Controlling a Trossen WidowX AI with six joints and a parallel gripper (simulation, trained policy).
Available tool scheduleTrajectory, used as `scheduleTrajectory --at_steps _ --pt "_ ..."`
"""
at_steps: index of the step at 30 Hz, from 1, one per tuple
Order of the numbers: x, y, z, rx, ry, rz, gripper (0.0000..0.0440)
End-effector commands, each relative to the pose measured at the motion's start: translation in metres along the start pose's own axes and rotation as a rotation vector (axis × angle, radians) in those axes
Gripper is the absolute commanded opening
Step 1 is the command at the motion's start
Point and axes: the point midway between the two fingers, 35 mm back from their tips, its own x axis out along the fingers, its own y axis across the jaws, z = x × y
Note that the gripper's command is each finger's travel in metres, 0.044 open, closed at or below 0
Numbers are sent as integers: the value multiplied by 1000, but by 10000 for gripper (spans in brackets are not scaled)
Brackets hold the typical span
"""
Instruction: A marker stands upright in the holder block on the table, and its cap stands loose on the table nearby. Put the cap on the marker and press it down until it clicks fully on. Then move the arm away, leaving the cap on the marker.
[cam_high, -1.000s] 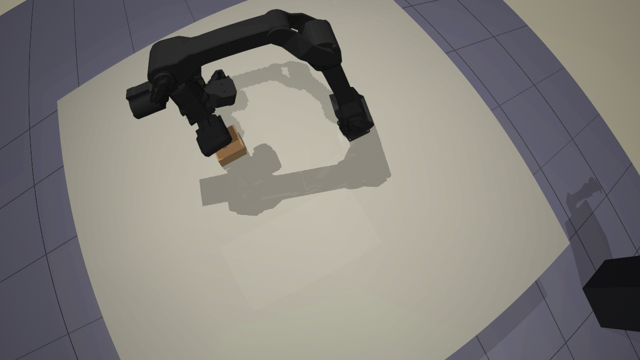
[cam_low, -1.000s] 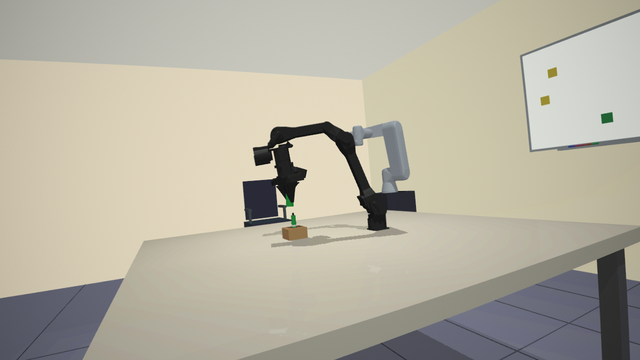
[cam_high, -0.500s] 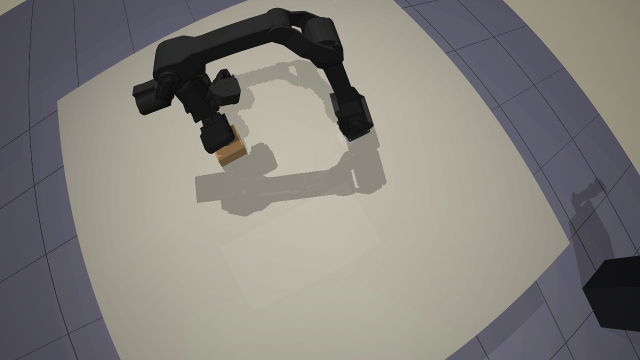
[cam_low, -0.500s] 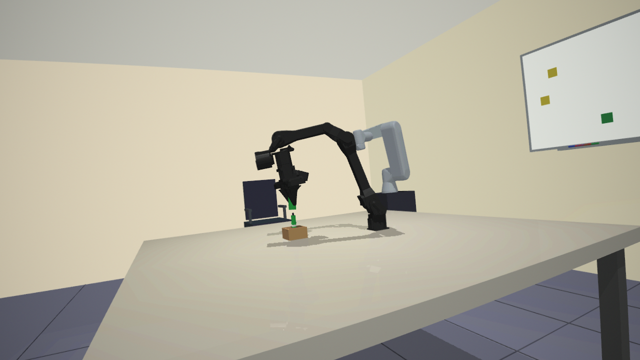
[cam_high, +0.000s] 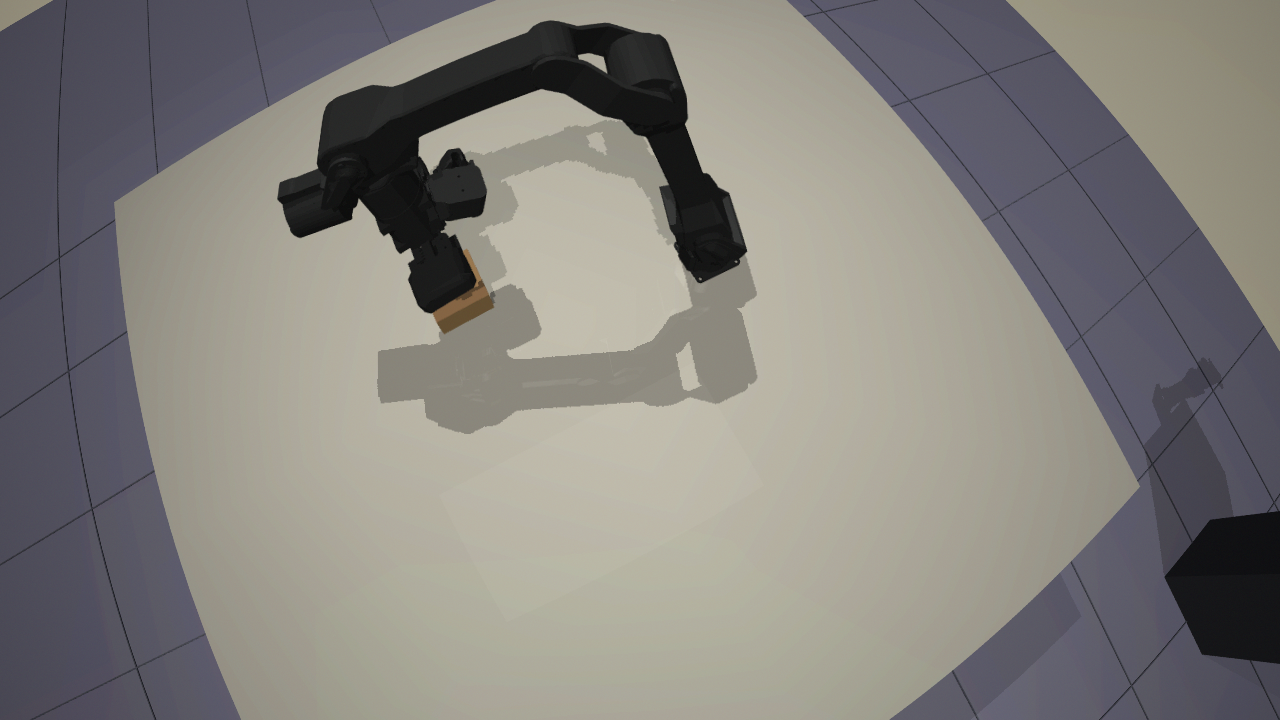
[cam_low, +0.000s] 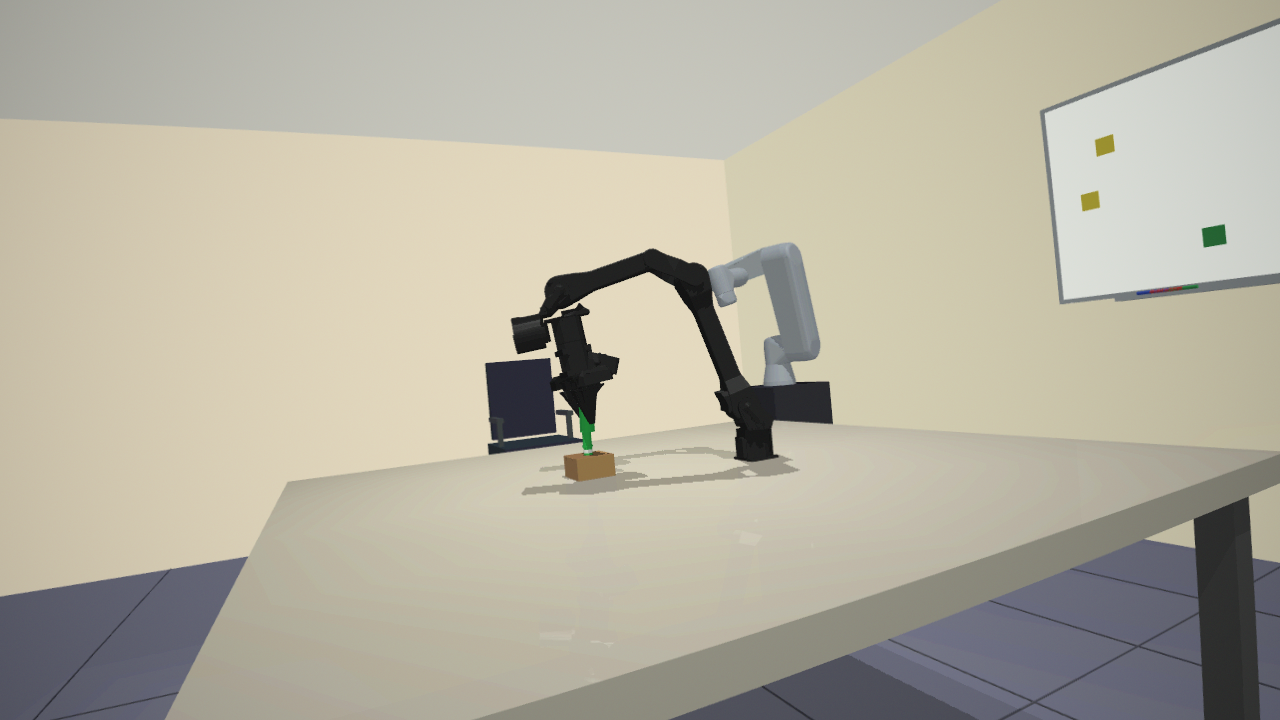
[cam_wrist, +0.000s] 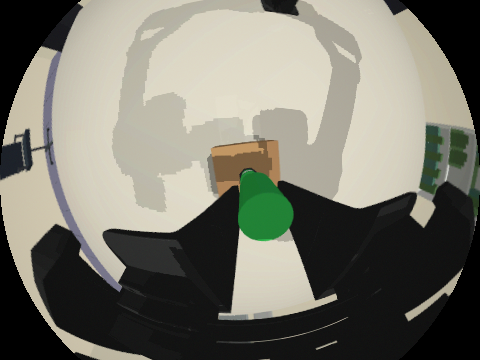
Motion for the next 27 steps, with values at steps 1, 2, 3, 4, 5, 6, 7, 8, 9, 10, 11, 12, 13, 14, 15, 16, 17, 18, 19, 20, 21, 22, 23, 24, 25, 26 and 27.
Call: scheduleTrajectory --at_steps 1,2,3,4,5,6,7,8,9,10,11,12,13,14,15,16,17,18,19,20,21,22,23,24,25,26,27 --pt "13 -1 0 -13 -20 -16 0" --pt "16 -1 0 -14 -23 -19 0" --pt "18 -1 0 -17 -26 -21 0" --pt "21 -1 0 -19 -28 -22 0" --pt "24 -1 0 -22 -29 -24 0" --pt "27 0 0 -26 -30 -25 0" --pt "29 0 -1 -29 -31 -27 0" --pt "32 0 -1 -32 -31 -28 0" --pt "34 0 -1 -35 -32 -28 0" --pt "36 0 -1 -38 -33 -29 0" --pt "38 1 -1 -41 -32 -28 0" --pt "40 1 -1 -44 -33 -28 0" --pt "42 1 -1 -45 -37 -26 27" --pt "44 1 0 -47 -42 -25 53" --pt "45 1 0 -50 -43 -24 53" --pt "47 0 3 -51 -54 -30 58" --pt "48 0 6 -51 -64 -35 64" --pt "48 -1 7 -52 -67 -37 69" --pt "48 -1 7 -52 -69 -38 74" --pt "49 -1 8 -52 -70 -38 79" --pt "49 -1 8 -52 -71 -39 85" --pt "49 -1 8 -52 -72 -39 90" --pt "49 -1 8 -52 -72 -39 95" --pt "49 -1 8 -52 -72 -39 101" --pt "49 -1 8 -52 -73 -40 106" --pt "49 -1 8 -52 -73 -40 111" --pt "49 -1 8 -52 -73 -40 117"
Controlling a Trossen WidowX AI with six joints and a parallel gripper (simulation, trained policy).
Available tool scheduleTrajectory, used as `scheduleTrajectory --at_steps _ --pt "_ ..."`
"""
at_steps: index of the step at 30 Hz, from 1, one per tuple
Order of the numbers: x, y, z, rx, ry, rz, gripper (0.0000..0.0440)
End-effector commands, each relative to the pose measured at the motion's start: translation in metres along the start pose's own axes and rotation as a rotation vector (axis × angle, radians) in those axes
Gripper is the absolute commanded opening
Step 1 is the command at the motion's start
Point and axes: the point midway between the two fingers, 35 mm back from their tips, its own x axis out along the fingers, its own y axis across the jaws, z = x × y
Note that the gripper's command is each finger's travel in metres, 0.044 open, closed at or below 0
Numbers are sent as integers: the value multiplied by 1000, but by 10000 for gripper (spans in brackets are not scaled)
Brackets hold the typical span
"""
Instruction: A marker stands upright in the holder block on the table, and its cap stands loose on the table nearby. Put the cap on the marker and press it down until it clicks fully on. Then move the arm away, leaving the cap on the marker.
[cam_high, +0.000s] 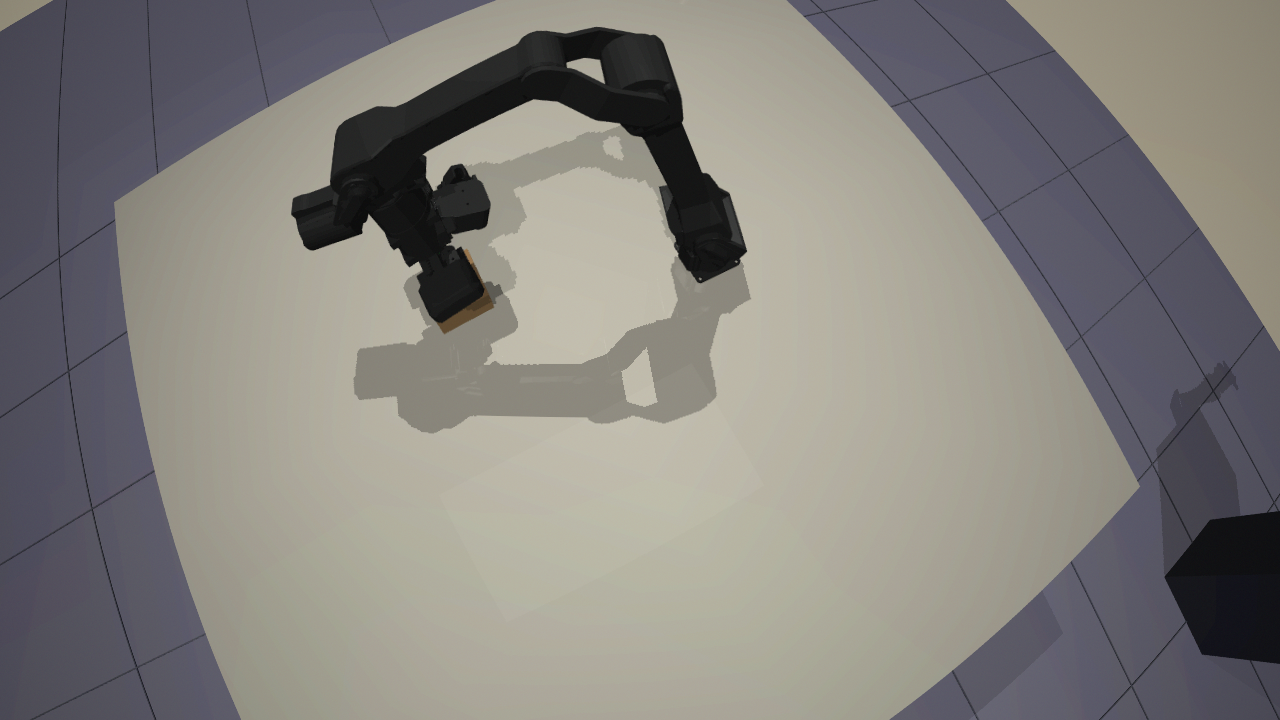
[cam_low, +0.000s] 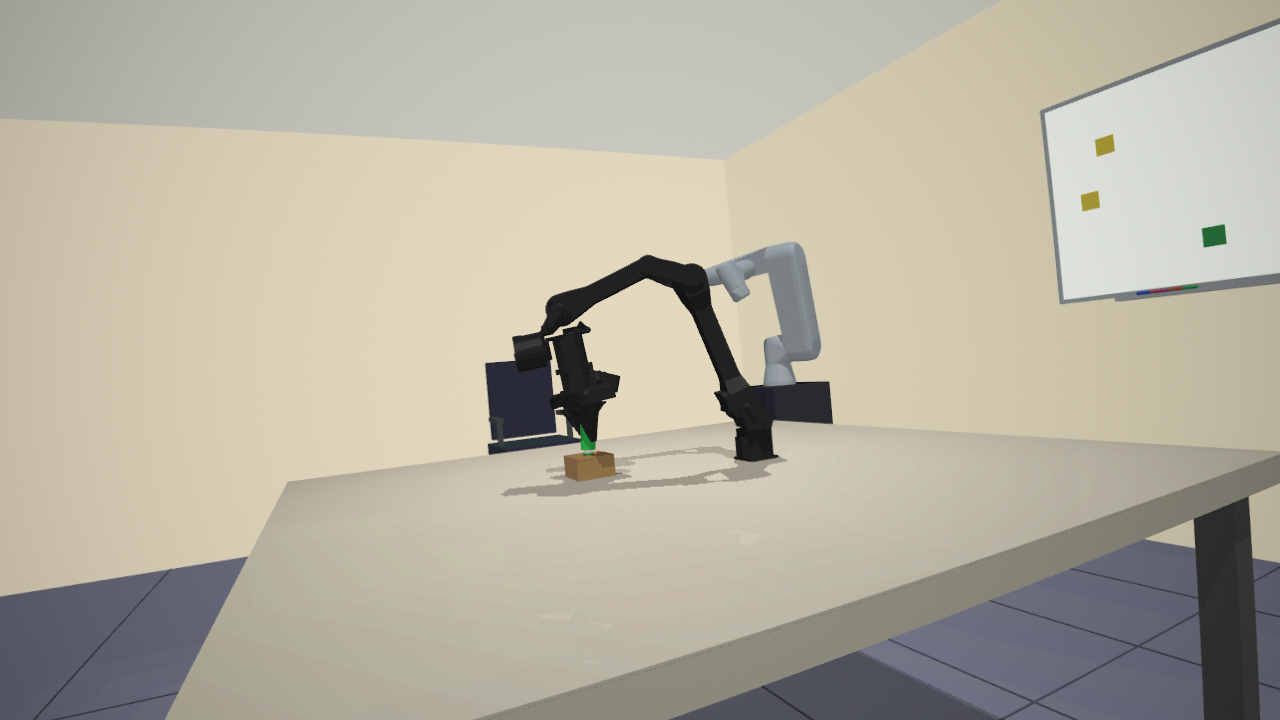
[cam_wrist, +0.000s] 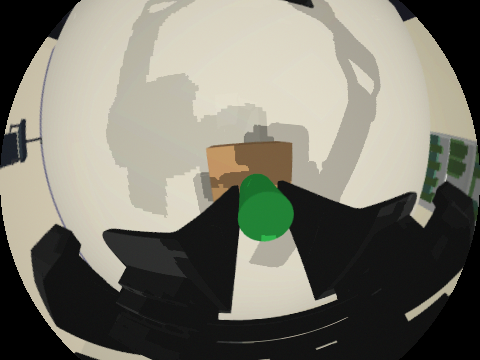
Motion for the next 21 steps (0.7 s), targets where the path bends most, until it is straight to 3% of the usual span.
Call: scheduleTrajectory --at_steps 1,9,20,21 --pt "13 -4 12 -3 -68 -29 122" --pt "14 -7 19 -5 -90 -43 170" --pt "5 -8 27 -11 -63 -27 437" --pt "3 -8 27 -10 -54 -23 440"
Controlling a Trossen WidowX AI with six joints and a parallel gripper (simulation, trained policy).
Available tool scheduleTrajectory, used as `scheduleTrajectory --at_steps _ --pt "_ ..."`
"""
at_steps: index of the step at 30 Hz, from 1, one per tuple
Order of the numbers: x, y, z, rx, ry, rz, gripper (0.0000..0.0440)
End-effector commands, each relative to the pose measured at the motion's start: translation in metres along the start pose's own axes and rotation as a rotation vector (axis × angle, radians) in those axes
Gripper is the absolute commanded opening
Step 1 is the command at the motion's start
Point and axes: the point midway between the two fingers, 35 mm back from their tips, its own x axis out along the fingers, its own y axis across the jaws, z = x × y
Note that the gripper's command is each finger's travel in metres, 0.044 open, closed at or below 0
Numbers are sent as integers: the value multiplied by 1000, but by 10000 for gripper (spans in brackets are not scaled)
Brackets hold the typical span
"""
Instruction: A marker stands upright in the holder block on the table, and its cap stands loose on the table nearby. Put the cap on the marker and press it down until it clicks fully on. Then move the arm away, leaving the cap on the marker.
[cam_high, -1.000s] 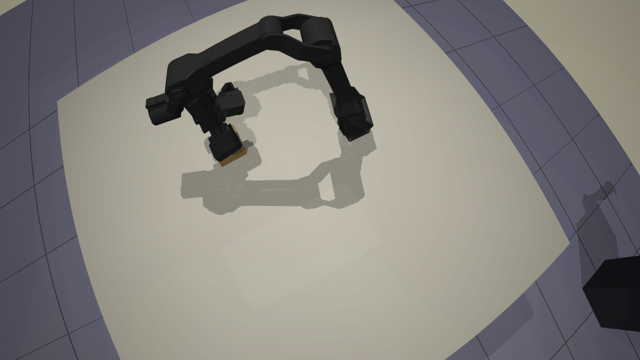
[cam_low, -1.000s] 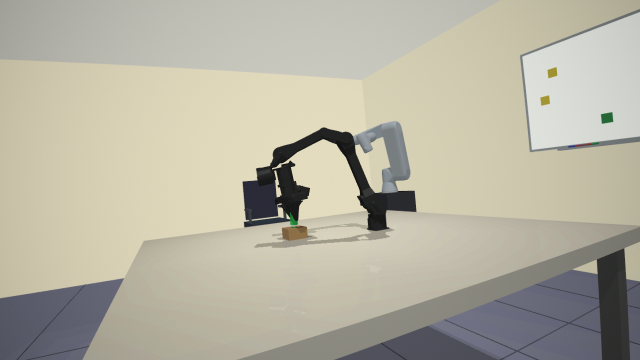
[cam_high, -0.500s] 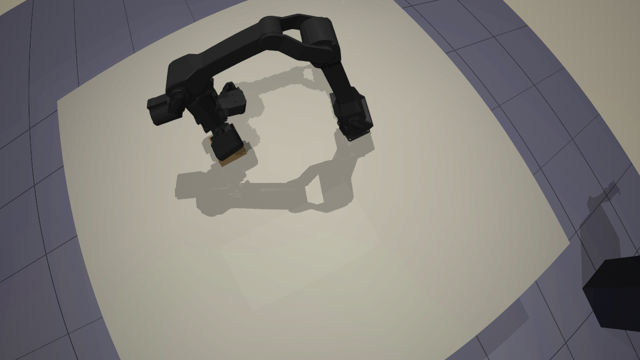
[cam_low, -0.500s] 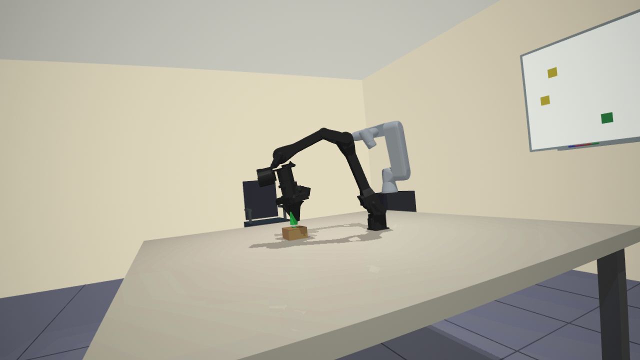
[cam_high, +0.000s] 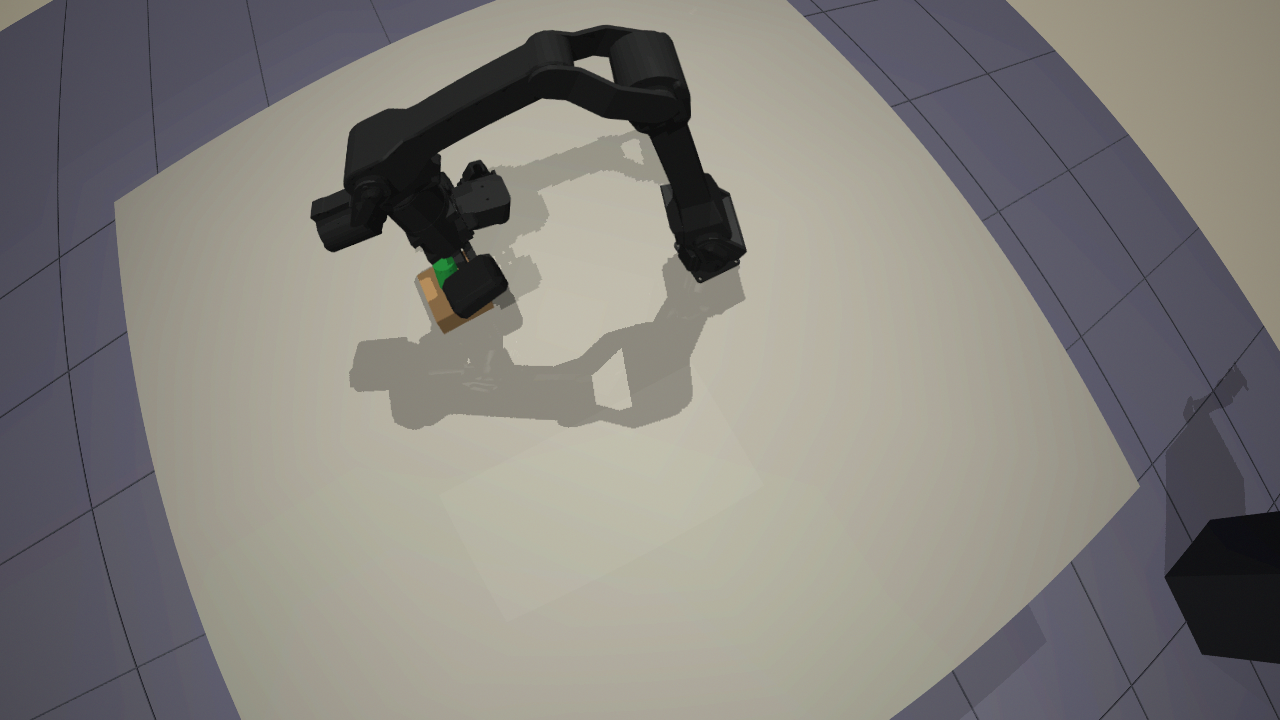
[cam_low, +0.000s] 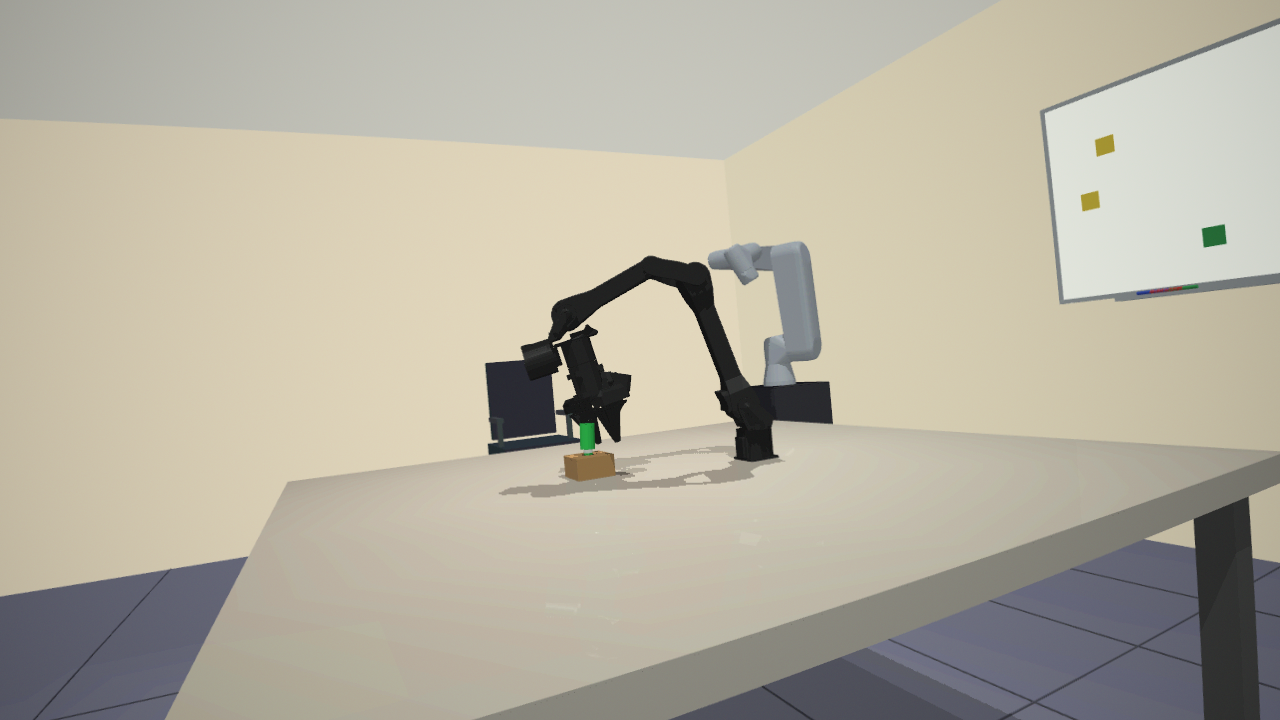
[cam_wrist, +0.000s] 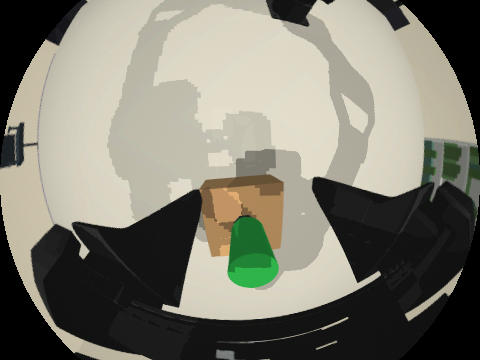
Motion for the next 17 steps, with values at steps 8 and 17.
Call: scheduleTrajectory --at_steps 8,17 --pt "-30 4 1 8 85 47 440" --pt "-52 7 5 16 138 77 439"
